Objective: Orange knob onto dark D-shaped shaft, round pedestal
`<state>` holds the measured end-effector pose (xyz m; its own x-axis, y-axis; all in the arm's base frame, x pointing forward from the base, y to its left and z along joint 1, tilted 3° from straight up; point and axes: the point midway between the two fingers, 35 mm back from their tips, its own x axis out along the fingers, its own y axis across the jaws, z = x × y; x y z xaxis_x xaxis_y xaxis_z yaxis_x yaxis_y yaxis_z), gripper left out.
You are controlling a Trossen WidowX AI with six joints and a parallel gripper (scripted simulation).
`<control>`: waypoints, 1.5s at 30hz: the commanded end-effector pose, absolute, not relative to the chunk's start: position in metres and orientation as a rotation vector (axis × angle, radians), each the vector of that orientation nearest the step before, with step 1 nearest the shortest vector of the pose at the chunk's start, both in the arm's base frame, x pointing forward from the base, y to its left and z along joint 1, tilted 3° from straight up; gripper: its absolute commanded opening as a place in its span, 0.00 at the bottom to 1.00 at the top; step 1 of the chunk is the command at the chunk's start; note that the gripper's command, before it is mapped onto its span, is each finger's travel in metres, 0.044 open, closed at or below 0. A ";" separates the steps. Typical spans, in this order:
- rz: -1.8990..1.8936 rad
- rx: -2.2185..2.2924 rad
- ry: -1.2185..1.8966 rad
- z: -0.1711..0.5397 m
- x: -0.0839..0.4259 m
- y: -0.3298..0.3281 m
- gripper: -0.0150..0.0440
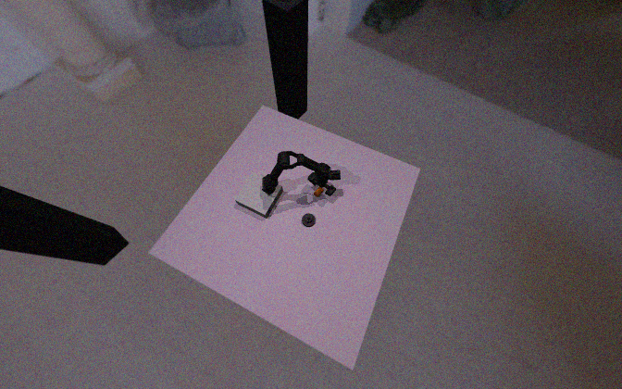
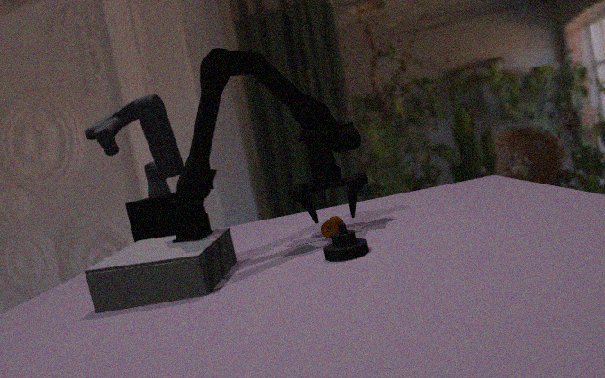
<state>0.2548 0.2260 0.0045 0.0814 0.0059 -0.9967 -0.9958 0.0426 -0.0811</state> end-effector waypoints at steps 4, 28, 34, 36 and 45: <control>1.130 -1.211 1.170 -0.007 0.253 0.224 1.00; 1.130 -1.211 1.170 -0.018 0.253 0.224 0.64; 1.130 -1.211 1.170 -0.018 0.253 0.224 0.57; 1.130 -1.211 1.170 -0.018 0.253 0.224 0.56; 1.175 -1.137 1.092 -0.013 0.253 0.218 0.56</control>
